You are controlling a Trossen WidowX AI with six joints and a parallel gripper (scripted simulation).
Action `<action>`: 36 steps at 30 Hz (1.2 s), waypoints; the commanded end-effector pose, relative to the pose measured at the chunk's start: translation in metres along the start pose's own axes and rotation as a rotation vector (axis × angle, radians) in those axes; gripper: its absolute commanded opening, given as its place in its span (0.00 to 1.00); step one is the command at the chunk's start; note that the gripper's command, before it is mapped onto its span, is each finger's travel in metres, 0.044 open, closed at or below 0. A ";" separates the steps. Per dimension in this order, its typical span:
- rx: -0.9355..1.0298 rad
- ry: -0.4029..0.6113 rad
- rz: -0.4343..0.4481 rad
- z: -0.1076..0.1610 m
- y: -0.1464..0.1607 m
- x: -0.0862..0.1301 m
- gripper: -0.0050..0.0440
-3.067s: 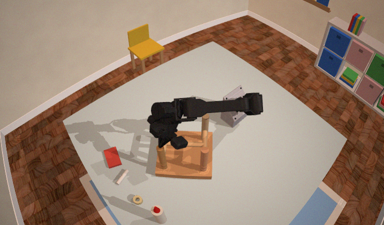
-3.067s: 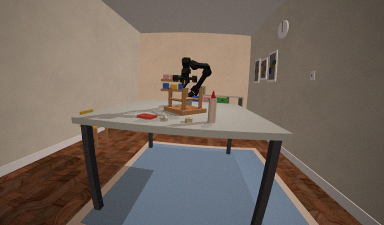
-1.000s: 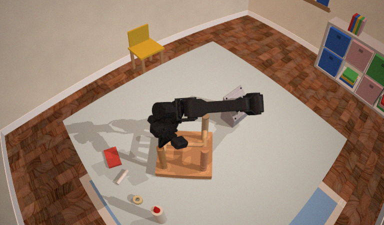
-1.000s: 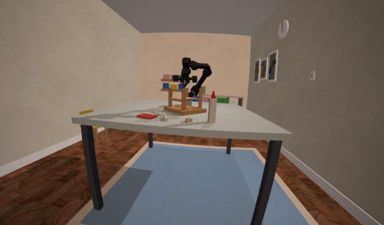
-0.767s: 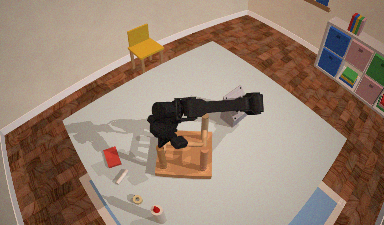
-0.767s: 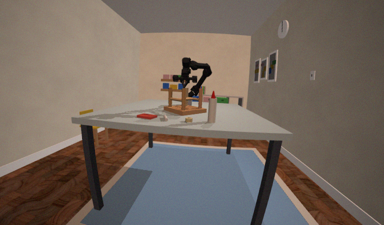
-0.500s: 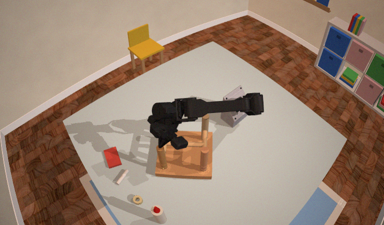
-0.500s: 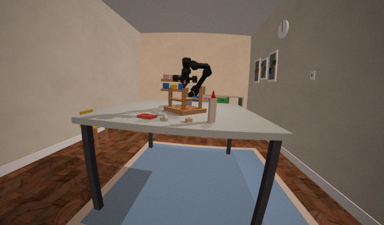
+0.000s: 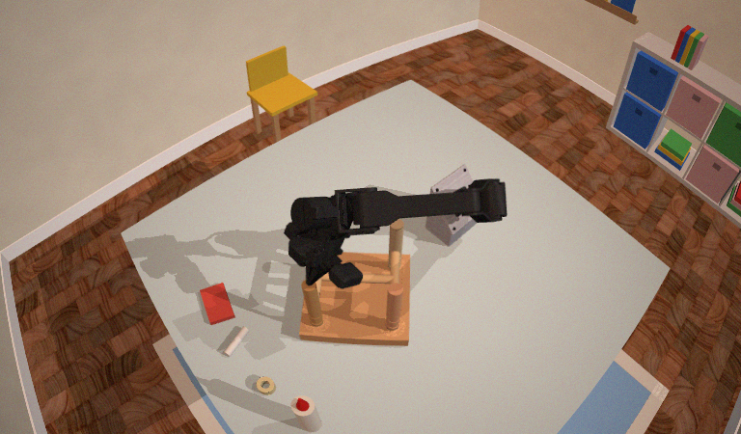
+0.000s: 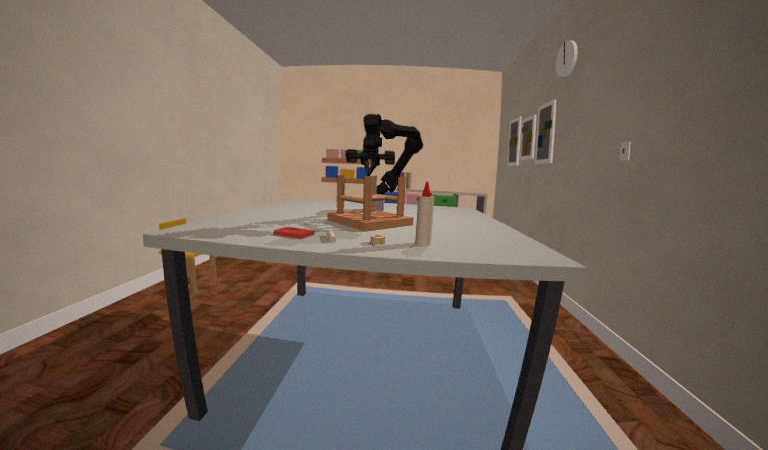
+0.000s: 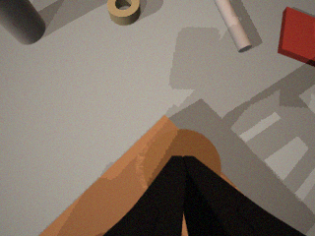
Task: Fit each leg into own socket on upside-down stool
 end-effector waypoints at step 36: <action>0.239 0.230 -0.183 0.038 0.127 0.097 0.10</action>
Point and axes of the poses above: the point midway between the two fingers, 35 mm back from their tips, its own x axis back along the fingers, its own y axis across the jaws, z = x × y, the point moved 6 cm from there along x, back along the fingers, and after that the axes turned 12 degrees about x, right-handed, at the moved point
